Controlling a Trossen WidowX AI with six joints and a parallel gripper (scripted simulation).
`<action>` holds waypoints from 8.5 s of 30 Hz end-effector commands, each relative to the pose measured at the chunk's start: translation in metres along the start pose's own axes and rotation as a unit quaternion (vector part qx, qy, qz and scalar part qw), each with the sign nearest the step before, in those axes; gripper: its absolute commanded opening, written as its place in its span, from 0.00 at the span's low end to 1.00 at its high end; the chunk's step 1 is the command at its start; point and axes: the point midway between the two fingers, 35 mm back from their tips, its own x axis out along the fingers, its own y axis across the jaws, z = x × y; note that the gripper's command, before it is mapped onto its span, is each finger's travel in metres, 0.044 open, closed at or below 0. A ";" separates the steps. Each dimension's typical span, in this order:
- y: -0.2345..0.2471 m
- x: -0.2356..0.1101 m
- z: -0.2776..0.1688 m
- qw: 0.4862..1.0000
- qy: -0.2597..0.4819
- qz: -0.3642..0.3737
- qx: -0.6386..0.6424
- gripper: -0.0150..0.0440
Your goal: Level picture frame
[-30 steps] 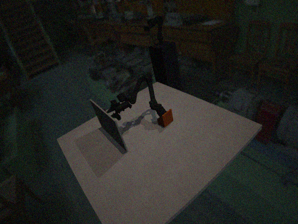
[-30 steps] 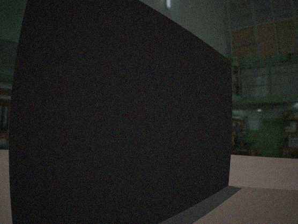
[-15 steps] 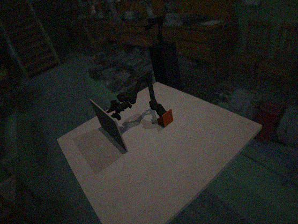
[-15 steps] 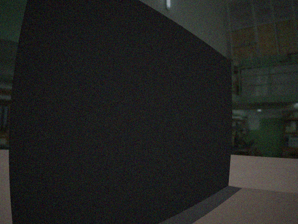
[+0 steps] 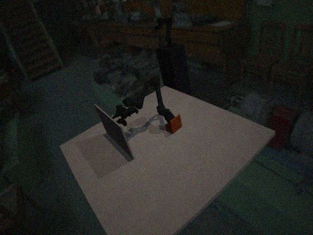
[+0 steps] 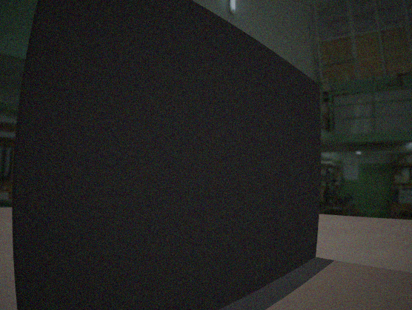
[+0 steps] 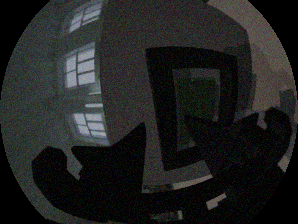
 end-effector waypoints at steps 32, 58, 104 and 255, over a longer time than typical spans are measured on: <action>0.003 0.000 0.000 1.000 -0.002 -0.002 -0.002 0.25; 0.009 0.000 0.000 1.000 -0.002 -0.002 -0.001 0.25; 0.009 0.000 0.006 1.000 -0.002 -0.002 -0.002 0.25; 0.059 -0.129 0.000 0.997 0.002 -0.004 -0.077 0.69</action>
